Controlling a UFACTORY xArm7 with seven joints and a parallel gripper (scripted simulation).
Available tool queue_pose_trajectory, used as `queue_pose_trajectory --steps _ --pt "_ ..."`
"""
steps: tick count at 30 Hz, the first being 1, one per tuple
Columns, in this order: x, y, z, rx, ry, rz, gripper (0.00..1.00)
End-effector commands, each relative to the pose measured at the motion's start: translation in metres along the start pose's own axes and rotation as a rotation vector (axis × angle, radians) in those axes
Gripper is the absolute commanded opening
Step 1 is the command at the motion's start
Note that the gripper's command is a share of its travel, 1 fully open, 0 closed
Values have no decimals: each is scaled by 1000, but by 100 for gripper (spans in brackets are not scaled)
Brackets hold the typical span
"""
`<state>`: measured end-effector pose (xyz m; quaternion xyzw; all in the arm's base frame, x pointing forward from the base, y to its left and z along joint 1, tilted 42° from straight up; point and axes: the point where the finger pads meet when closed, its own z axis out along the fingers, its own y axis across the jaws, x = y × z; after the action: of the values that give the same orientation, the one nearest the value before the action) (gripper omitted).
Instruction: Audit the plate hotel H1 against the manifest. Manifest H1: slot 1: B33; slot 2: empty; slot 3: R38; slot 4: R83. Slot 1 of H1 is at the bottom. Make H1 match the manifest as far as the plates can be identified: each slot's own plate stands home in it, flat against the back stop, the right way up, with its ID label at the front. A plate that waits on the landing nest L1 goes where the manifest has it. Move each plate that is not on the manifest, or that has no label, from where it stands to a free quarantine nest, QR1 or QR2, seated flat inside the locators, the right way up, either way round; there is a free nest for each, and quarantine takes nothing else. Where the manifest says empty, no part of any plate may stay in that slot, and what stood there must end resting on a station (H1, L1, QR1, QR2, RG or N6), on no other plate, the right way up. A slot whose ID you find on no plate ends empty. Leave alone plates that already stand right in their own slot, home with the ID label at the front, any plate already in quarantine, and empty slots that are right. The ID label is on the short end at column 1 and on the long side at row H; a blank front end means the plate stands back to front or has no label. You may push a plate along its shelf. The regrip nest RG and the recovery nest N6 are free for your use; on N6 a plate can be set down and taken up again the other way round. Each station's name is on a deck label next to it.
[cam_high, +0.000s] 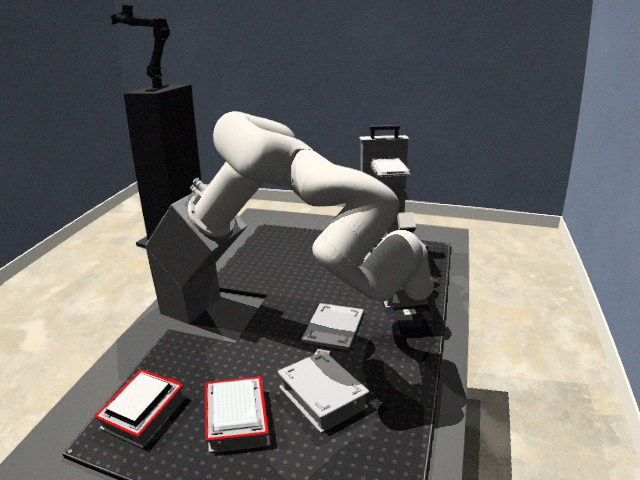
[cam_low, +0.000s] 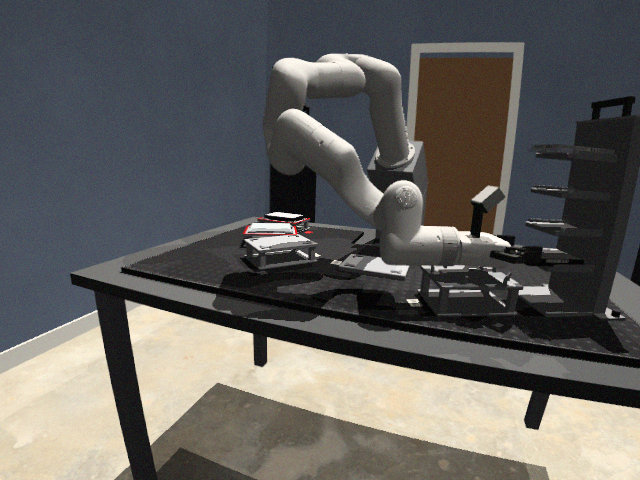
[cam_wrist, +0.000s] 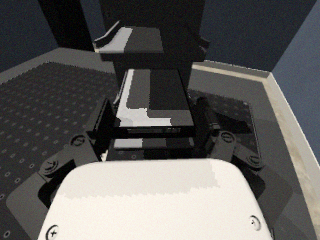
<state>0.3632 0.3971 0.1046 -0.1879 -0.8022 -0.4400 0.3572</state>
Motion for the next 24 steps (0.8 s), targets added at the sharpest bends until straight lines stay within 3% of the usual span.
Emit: queue_pose_trajectory --steps 1,24 --pt "1 1 2 1 1 -3 0" --pt "1 1 12 1 2 -3 0"
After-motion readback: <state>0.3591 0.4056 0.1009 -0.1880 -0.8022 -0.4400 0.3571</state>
